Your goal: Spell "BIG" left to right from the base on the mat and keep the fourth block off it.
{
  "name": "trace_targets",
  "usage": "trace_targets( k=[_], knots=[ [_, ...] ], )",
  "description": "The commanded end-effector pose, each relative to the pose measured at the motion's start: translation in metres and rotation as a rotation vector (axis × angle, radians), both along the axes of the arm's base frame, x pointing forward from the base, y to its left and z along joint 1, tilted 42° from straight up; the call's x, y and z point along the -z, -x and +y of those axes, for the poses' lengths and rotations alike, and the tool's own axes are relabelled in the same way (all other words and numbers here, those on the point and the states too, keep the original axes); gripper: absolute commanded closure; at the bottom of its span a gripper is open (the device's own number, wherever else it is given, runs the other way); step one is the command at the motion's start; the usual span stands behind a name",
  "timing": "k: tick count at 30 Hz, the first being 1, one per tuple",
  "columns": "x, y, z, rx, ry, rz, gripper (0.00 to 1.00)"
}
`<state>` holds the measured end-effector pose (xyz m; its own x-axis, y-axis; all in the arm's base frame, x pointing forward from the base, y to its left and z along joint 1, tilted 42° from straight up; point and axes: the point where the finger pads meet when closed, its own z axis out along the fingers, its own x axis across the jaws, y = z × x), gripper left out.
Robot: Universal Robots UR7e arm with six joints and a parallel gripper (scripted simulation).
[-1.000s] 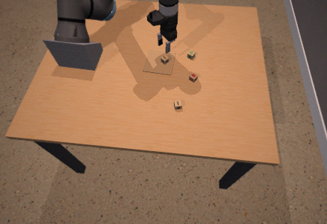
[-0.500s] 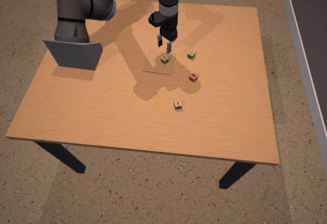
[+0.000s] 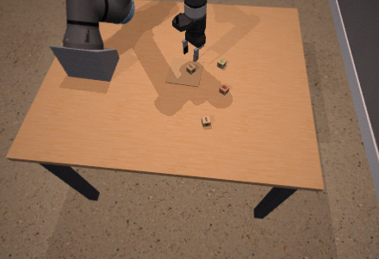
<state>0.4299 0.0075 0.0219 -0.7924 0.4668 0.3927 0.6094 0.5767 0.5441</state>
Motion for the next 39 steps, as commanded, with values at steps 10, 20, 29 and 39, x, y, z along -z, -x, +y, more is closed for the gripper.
trace_targets(
  k=[10,20,29,39],
  knots=[
    [-0.001,-0.001,0.0,-0.001,0.002,-0.004,0.0],
    [-0.001,0.0,0.0,-0.001,0.001,-0.004,0.0],
    [0.004,0.001,0.005,-0.002,-0.002,0.001,0.0],
    [0.01,0.001,0.01,-0.002,-0.002,0.001,0.0]
  ],
)
